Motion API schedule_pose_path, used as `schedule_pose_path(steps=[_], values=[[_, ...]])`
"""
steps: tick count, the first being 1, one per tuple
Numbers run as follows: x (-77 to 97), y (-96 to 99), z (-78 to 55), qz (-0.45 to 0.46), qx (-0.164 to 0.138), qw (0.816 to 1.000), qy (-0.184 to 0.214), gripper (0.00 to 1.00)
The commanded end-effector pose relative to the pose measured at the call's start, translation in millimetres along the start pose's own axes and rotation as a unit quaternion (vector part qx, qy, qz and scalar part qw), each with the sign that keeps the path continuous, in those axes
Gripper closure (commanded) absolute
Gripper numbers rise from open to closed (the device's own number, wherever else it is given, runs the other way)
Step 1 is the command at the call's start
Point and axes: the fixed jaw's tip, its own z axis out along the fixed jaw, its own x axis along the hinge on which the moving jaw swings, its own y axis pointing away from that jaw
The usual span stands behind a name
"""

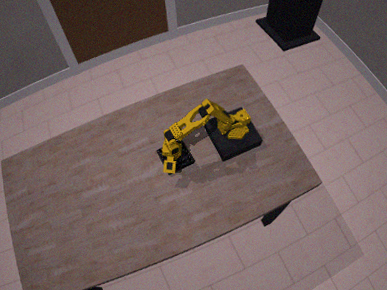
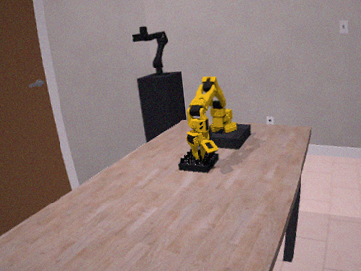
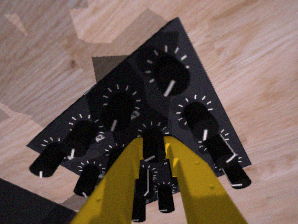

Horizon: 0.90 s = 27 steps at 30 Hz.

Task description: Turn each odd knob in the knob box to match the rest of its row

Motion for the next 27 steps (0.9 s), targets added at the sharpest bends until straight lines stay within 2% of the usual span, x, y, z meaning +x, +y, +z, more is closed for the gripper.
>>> schedule_pose_path(steps=[1, 18, 27], values=[[2.8, 3.9, 4.7, -0.002, -0.015, 1.000, 0.007, 0.99], [4.3, 3.7, 4.7, -0.133, -0.016, 0.991, 0.005, 0.99], [5.2, 3.4, 4.7, -0.210, -0.016, 0.978, 0.004, 0.99]])
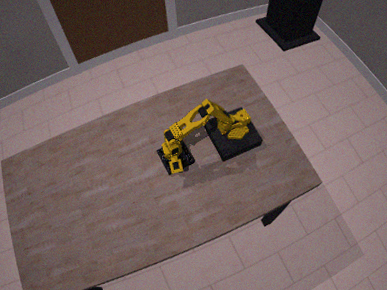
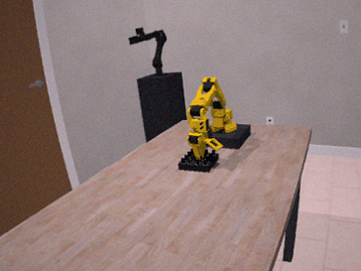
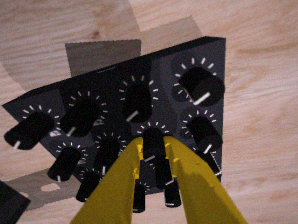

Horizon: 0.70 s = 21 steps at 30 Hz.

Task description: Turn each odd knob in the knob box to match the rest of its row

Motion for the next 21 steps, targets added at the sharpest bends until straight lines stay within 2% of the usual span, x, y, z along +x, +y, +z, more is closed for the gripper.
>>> schedule_pose_path(steps=[1, 11, 21], values=[[1.6, 4.7, 4.7, -0.036, -0.017, 0.999, 0.003, 0.99], [2.4, 4.6, 4.7, -0.105, -0.017, 0.994, 0.001, 0.99], [3.3, 4.3, 4.7, -0.191, -0.017, 0.981, 0.000, 0.99]])
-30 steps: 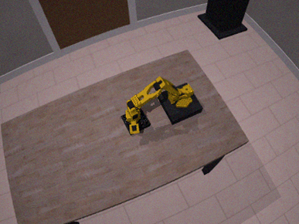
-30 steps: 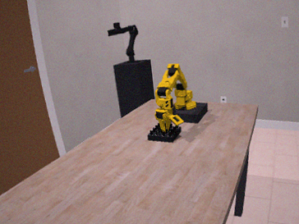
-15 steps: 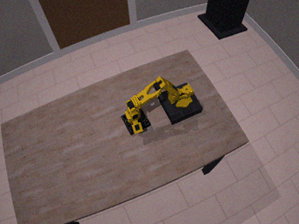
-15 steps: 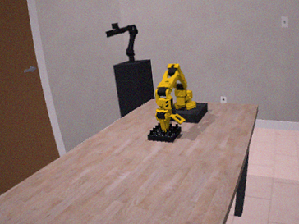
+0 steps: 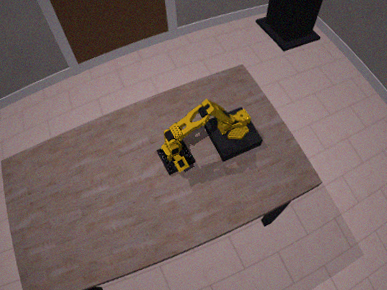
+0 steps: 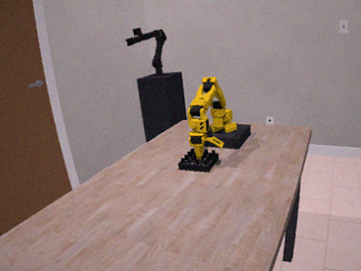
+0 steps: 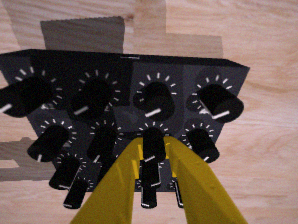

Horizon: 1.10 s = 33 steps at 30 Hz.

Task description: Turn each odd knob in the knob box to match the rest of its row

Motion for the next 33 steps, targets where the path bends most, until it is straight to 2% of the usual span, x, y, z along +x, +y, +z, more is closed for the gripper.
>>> schedule_pose_path(steps=[1, 19, 33], values=[[-0.1, 4.9, 4.7, -0.036, -0.017, 0.999, -0.002, 0.99], [1.5, 4.6, 4.7, -0.175, -0.016, 0.984, -0.004, 0.99], [1.5, 4.6, 4.7, -0.180, -0.016, 0.983, -0.004, 0.99]])
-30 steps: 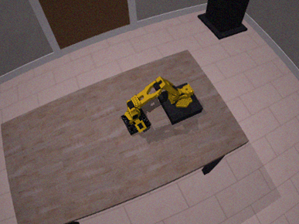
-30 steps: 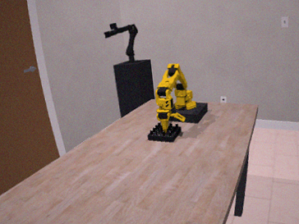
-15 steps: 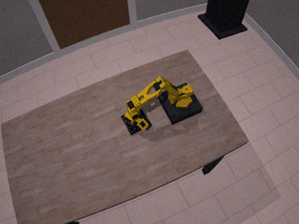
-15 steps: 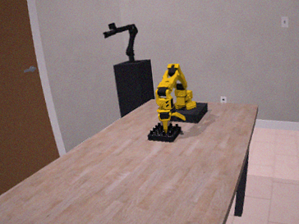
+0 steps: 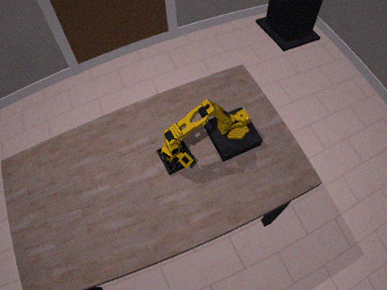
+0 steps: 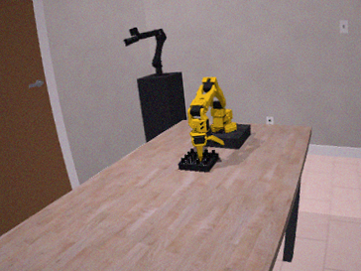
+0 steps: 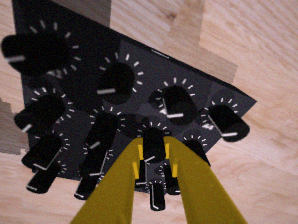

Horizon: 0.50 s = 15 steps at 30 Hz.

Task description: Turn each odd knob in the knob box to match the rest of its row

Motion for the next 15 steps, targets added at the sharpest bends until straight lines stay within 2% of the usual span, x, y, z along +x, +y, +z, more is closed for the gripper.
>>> schedule_pose_path(steps=[1, 15], values=[[-2.2, 4.8, 4.7, -0.007, -0.016, 1.000, -0.007, 0.99], [-2.3, 5.4, 4.7, -0.008, -0.016, 1.000, -0.007, 0.98]])
